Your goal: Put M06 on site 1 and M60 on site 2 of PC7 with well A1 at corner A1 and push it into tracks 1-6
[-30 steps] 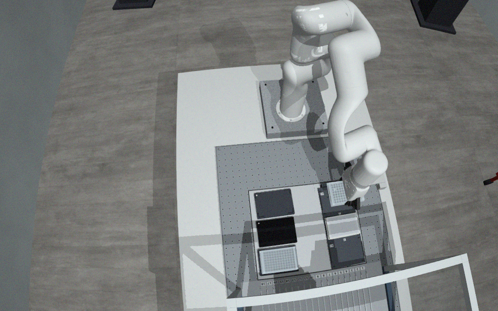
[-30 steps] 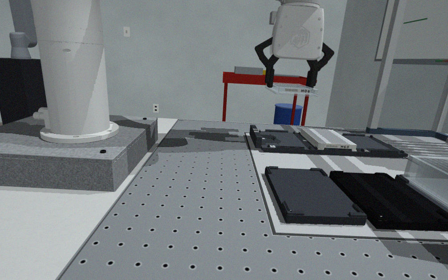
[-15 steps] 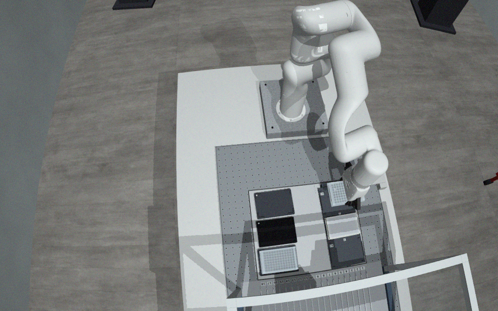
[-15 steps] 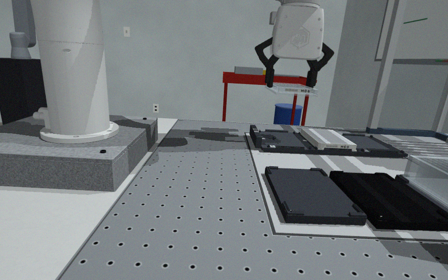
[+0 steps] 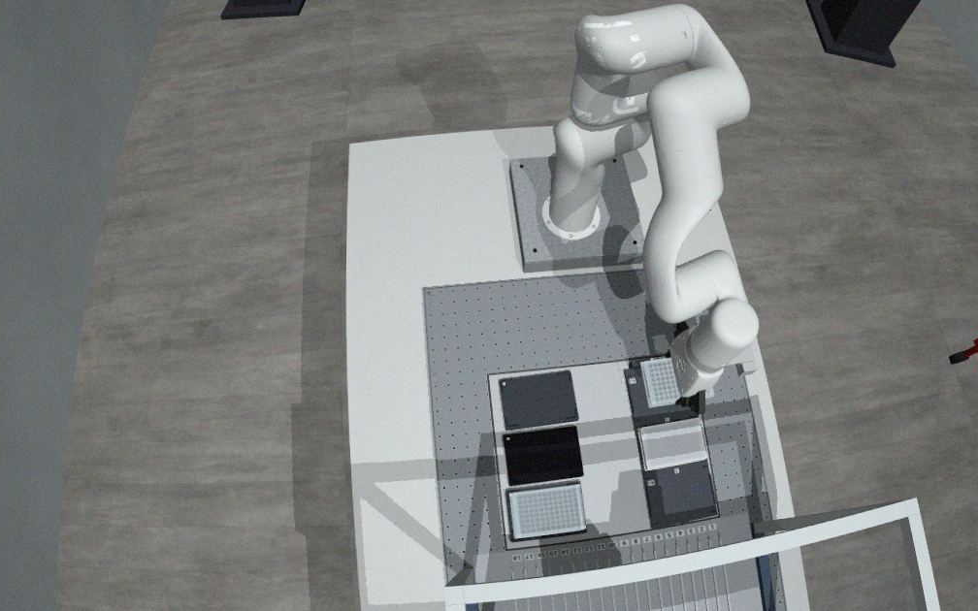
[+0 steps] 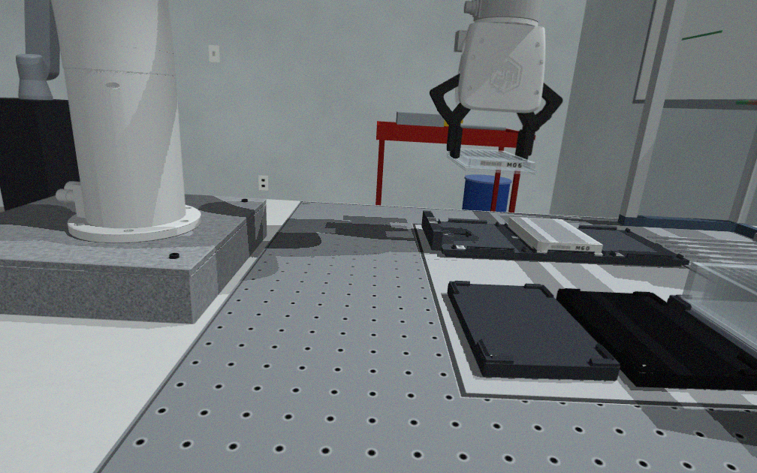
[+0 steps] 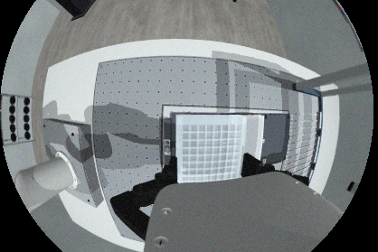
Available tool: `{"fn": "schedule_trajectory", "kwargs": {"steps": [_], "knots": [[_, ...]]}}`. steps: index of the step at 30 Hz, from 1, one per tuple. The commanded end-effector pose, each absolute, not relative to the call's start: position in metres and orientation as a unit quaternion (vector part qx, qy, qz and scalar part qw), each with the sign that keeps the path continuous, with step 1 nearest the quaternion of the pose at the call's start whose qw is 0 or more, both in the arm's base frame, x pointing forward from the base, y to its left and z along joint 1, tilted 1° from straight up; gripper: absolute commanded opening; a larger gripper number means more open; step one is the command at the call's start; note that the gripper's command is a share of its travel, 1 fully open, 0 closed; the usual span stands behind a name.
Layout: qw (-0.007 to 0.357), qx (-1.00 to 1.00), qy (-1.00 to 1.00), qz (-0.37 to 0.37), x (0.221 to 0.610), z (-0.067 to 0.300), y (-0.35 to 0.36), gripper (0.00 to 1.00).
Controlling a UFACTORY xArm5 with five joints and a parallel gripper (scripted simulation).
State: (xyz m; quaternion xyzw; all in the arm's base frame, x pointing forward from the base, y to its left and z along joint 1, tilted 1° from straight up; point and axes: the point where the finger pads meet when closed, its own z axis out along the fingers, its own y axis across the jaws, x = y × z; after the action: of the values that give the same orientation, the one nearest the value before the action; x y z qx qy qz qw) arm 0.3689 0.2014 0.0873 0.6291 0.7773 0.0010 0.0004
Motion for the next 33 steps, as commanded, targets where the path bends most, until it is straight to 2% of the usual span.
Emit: {"fn": "schedule_trajectory", "kwargs": {"steps": [1, 33], "knots": [[0.001, 0.629, 0.777, 0.003, 0.370, 0.080, 0.202, 0.00], [0.001, 0.629, 0.777, 0.003, 0.370, 0.034, 0.202, 0.00]]}}
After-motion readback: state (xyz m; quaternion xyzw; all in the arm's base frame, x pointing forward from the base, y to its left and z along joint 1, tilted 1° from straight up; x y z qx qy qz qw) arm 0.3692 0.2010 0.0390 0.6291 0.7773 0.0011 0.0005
